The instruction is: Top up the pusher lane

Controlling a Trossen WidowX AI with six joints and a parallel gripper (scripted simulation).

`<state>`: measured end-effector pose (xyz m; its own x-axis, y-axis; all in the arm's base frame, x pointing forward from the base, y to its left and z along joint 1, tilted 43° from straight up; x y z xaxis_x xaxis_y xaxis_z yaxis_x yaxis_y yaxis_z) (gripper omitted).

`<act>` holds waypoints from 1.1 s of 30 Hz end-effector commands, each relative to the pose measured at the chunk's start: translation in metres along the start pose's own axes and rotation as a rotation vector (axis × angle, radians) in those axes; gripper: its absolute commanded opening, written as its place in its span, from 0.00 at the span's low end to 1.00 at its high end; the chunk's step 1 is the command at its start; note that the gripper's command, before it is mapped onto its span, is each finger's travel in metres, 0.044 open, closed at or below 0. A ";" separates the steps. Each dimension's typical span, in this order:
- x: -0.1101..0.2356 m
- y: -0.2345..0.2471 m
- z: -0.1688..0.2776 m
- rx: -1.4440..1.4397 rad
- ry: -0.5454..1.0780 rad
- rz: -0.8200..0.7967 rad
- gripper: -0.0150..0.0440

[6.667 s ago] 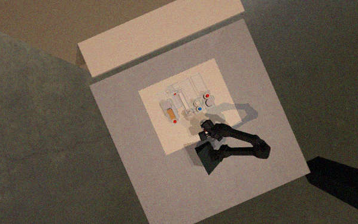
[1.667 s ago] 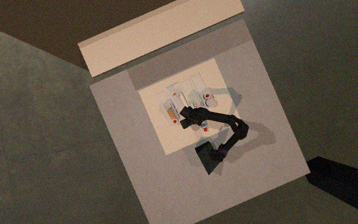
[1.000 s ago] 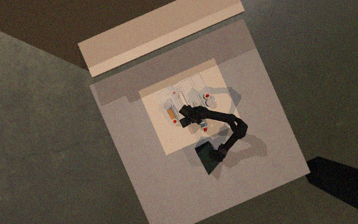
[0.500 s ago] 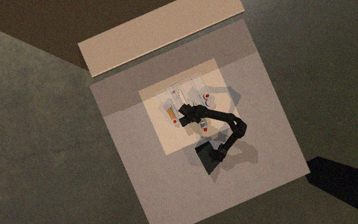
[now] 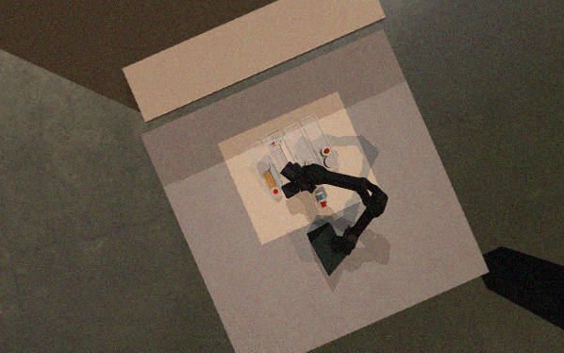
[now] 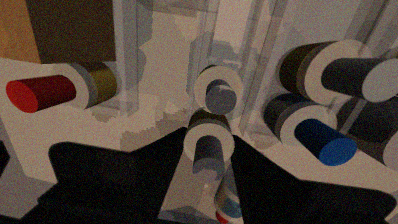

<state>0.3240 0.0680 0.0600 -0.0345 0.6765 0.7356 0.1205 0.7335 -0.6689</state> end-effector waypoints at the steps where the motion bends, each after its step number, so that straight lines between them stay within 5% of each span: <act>1: 0.004 0.000 -0.008 -0.013 -0.025 -0.001 0.25; 33: 0.008 0.000 -0.021 -0.014 -0.026 -0.001 0.25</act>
<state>0.3370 0.0699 0.0646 -0.0330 0.6770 0.7353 0.1196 0.7331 -0.6696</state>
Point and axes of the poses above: the point midway between the two fingers, 35 mm back from their tips, its own x axis back along the fingers, its own y axis across the jaws, z = x × y, the point moved 7 cm from there along x, back along the fingers, and after that the axes turned 8 degrees about -x, right-handed, at the moved point
